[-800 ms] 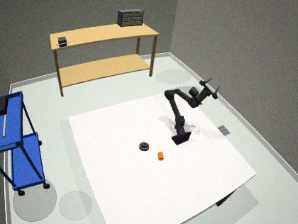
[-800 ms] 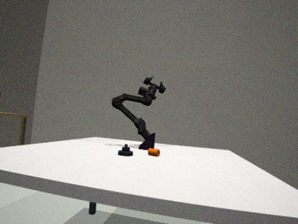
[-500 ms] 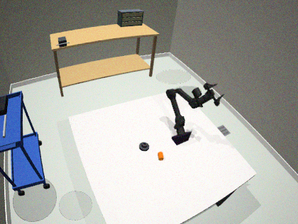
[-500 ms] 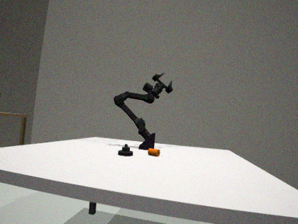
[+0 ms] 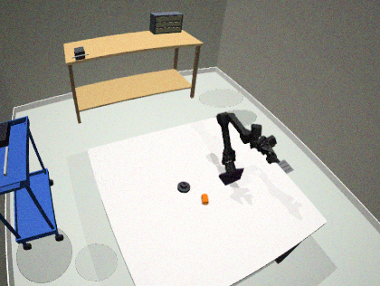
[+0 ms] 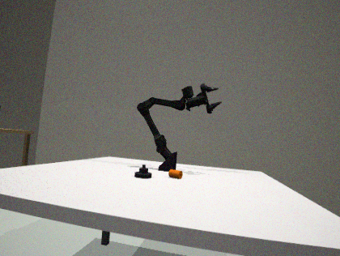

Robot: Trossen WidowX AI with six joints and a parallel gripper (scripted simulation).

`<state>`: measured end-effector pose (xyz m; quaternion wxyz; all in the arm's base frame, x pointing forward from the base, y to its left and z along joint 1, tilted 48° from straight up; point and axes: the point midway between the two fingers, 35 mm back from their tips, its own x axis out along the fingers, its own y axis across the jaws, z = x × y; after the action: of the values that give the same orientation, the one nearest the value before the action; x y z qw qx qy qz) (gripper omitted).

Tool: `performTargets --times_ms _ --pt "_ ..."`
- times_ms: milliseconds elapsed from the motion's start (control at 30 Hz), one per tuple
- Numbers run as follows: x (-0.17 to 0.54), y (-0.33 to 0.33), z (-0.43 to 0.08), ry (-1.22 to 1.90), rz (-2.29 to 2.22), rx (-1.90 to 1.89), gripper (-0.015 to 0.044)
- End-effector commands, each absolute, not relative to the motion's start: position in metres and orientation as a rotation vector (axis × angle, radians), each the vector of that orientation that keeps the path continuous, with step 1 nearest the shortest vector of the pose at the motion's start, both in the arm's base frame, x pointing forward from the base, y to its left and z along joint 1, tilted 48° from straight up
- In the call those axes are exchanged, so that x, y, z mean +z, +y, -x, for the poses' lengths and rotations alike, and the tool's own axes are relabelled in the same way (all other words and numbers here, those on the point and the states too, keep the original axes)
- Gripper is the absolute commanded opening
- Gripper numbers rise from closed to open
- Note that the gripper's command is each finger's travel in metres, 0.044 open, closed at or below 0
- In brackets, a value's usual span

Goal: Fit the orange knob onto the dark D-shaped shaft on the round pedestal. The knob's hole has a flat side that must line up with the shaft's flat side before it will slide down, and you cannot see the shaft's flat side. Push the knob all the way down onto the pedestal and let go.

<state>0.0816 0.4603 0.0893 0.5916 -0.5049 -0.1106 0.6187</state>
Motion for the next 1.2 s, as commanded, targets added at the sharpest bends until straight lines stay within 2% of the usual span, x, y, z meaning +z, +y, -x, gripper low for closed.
performTargets --times_ms 0,267,467,933,1033,1167 --pt "0.043 0.436 -0.140 0.088 1.246 1.329 0.0440" --pt "-0.029 0.348 -0.225 0.673 1.326 1.046 0.0440" --pt "-0.065 0.256 -0.265 1.117 1.365 0.764 0.0440" --pt "-0.055 0.078 -0.266 1.982 1.443 0.106 0.0440" --pt "-0.043 0.053 -0.265 2.115 1.471 -0.006 0.0440" --pt "-0.041 0.050 -0.265 2.133 1.475 -0.021 0.0440"
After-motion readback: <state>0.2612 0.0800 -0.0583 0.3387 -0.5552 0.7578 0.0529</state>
